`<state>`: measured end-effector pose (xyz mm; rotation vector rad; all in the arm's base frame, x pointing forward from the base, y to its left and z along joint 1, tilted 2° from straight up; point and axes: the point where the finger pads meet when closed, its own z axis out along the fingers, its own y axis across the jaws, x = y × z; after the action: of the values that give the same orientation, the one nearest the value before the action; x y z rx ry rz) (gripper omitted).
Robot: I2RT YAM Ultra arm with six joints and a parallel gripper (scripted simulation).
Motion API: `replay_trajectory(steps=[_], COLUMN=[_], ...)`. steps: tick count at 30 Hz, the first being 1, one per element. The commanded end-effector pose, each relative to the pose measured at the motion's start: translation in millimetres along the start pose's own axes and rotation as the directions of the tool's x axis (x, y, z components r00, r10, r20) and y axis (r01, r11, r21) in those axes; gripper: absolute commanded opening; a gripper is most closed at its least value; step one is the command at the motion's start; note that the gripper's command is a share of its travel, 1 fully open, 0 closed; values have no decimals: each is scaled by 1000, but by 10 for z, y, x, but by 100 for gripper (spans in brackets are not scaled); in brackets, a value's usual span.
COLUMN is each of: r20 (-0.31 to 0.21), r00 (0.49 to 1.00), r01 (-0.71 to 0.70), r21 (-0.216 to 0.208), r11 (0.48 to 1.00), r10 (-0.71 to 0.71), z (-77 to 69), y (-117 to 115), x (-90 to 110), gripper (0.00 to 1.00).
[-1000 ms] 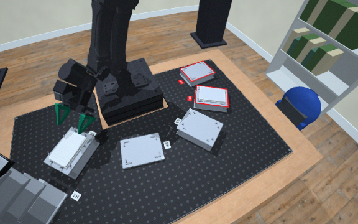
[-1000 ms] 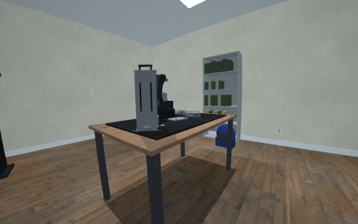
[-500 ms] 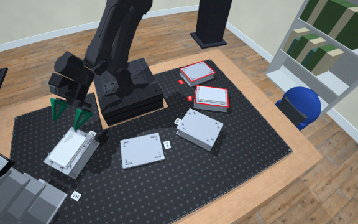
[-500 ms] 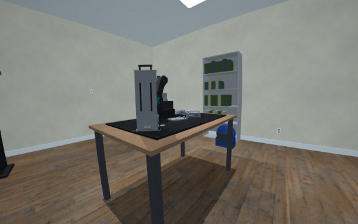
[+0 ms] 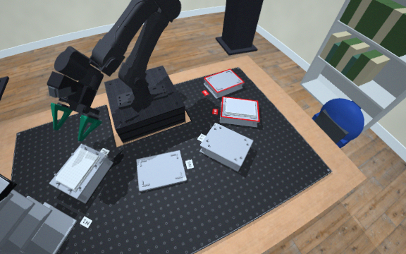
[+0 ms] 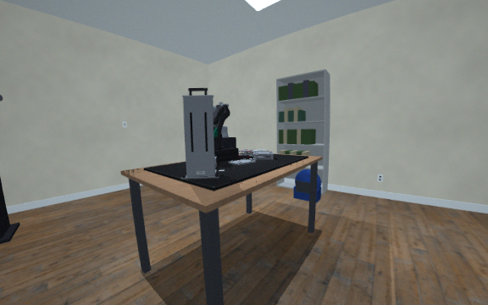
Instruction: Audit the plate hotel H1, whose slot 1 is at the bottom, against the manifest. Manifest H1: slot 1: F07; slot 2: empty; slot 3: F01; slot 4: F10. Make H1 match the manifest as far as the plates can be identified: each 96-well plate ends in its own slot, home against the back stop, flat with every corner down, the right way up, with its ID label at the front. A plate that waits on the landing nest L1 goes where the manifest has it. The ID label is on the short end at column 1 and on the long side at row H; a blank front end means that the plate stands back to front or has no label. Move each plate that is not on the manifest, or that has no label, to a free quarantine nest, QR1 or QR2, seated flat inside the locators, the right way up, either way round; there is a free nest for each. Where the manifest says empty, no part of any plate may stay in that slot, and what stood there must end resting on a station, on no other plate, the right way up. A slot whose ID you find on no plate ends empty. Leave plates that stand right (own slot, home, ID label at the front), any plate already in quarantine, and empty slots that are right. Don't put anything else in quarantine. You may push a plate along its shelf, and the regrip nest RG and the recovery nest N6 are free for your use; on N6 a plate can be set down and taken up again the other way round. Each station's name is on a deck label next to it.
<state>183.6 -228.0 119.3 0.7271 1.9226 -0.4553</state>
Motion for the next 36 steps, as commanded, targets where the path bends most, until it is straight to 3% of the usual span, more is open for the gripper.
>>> replay_trajectory(steps=[1, 24, 33, 36], r20=[-17, -17, -100, -108], r00=[1000, 1000, 982, 978], r01=[-4, -4, 150, 166], r21=[-8, -8, -112, -124], r11=[1000, 1000, 982, 978], r10=[4, 4, -161, -180], z=[-25, -284, -199, -190], y=[16, 12, 296, 328], x=[-5, -469, -517, -523], gripper=[100, 100, 100, 100])
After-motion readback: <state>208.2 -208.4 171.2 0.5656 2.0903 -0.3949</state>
